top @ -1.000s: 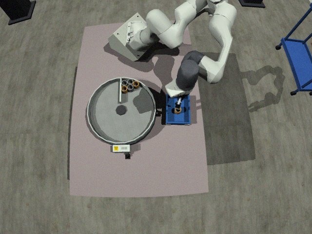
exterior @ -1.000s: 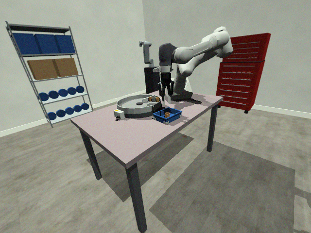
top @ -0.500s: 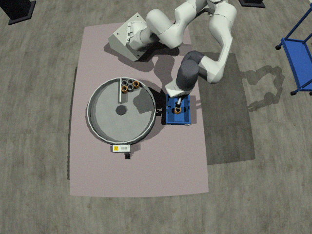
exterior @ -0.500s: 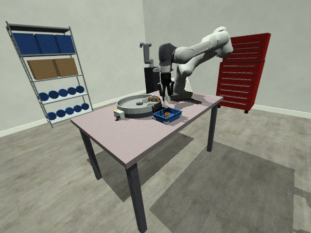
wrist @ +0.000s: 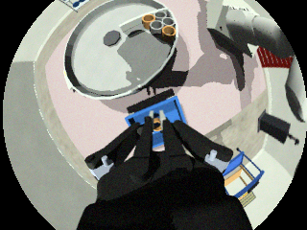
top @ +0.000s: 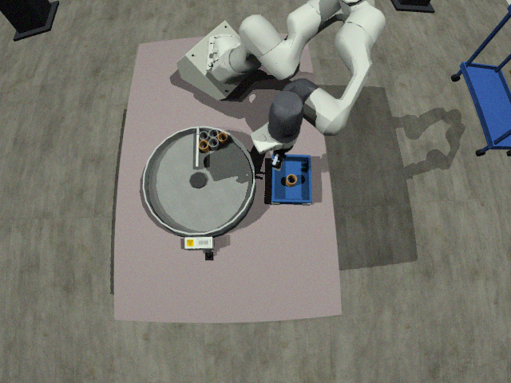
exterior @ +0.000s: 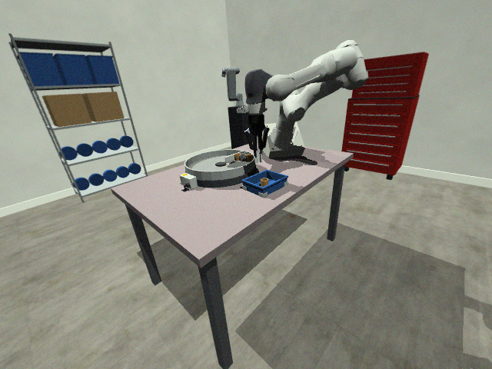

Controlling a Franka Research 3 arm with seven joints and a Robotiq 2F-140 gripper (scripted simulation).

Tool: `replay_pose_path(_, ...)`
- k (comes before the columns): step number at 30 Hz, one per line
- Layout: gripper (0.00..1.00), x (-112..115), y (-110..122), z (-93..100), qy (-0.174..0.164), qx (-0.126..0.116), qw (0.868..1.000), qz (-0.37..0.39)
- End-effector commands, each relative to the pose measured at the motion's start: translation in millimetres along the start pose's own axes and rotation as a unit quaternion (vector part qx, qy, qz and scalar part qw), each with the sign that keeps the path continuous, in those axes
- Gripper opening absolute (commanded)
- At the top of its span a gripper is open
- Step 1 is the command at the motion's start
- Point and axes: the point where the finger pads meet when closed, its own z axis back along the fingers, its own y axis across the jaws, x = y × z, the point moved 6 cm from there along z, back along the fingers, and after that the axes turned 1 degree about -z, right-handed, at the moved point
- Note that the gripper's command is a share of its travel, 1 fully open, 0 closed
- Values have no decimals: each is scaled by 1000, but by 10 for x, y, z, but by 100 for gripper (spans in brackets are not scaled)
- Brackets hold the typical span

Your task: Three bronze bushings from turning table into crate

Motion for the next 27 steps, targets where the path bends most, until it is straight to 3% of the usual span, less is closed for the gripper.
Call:
replay_pose_path(1, 10, -411, -43, 8, 5, -3, 998, 70)
replay_pose_path(3, 10, -564, -58, 11, 5, -3, 997, 79)
replay_pose_path(8, 10, -612, -63, 12, 5, -3, 997, 82)
replay_pose_path(11, 10, -1051, -100, 18, 5, -2, 994, 107)
replay_pose_path(15, 10, -1115, -106, 19, 5, -2, 994, 111)
replay_pose_path(19, 10, -1443, -129, 23, 5, -2, 992, 130)
replay_pose_path(25, 10, -1635, -151, 27, 5, -2, 990, 141)
replay_pose_path(27, 10, -1879, -164, 29, 5, -2, 988, 155)
